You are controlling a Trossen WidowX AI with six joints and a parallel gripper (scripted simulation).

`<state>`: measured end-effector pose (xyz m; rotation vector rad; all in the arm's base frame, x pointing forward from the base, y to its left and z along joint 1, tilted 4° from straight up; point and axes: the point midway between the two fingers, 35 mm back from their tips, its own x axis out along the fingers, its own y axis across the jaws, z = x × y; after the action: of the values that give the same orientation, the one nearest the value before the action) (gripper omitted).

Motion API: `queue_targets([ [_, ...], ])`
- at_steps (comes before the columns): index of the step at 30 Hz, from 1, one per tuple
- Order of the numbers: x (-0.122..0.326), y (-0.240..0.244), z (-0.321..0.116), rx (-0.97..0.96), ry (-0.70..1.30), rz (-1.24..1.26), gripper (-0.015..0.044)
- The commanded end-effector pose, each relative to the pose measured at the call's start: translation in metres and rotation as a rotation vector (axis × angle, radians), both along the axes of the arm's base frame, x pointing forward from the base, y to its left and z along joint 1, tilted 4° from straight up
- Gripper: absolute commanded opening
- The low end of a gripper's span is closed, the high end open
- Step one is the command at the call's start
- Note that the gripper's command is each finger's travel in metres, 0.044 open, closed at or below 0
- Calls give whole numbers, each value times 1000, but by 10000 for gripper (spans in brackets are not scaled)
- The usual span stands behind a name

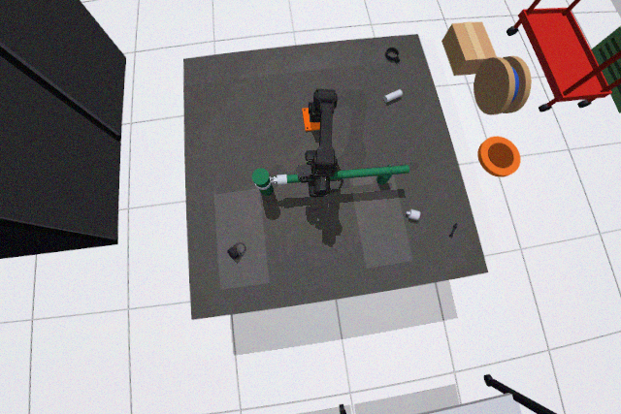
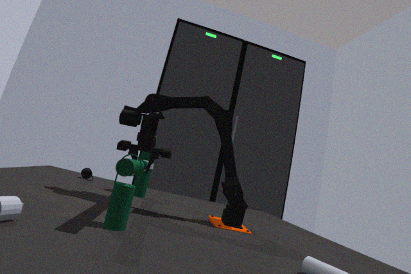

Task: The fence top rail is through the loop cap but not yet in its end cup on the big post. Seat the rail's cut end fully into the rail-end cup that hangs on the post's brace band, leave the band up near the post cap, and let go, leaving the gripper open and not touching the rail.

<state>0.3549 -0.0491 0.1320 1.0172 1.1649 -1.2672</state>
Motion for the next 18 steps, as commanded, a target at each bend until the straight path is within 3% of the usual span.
queue_targets([
  [1,0,0,0,0,0,0,0],
  [2,0,0,0,0,0,0,0],
  [18,1,12,14,1,0,0,420],
])
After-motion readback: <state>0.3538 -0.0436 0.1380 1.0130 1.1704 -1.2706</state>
